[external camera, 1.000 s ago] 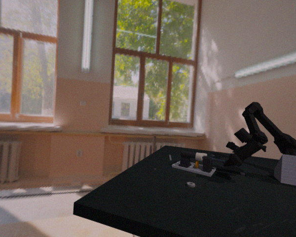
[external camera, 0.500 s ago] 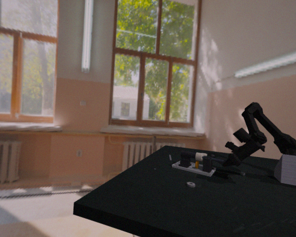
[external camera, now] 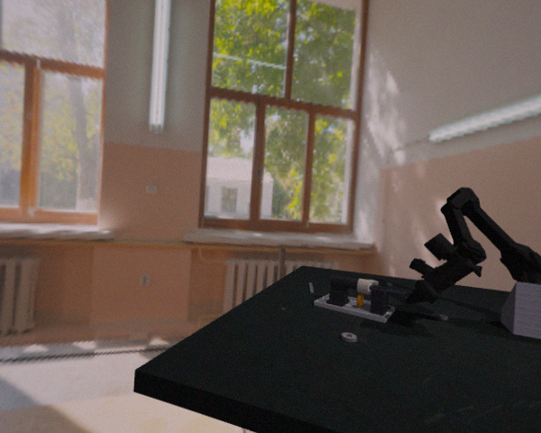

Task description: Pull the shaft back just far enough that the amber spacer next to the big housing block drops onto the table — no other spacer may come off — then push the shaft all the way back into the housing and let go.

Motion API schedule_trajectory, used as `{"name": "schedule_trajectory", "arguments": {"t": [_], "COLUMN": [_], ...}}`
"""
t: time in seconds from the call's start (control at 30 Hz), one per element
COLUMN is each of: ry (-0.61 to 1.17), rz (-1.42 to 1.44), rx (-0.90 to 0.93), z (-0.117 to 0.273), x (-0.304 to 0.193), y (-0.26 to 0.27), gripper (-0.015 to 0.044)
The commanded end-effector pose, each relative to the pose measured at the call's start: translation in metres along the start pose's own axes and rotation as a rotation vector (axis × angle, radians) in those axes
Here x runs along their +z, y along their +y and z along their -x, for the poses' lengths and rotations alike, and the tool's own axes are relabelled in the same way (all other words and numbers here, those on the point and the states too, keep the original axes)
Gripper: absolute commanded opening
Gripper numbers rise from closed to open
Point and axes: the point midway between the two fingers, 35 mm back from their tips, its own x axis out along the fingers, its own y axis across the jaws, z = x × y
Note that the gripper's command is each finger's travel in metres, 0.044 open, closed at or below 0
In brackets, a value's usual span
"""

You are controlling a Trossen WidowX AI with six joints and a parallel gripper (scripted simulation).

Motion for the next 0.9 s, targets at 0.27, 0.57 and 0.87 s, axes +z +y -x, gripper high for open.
{"name": "schedule_trajectory", "arguments": {"t": [0.27,0.57,0.87], "ry": [-0.002,-0.002,-0.002], "rz": [0.002,0.002,0.002], "rx": [0.000,0.000,0.000], "z": [-0.0032,-0.0054,-0.0076], "x": [0.0042,0.0064,0.0086], "y": [0.0001,0.0000,0.0000], "gripper": [0.0000,0.0000,0.0000]}}
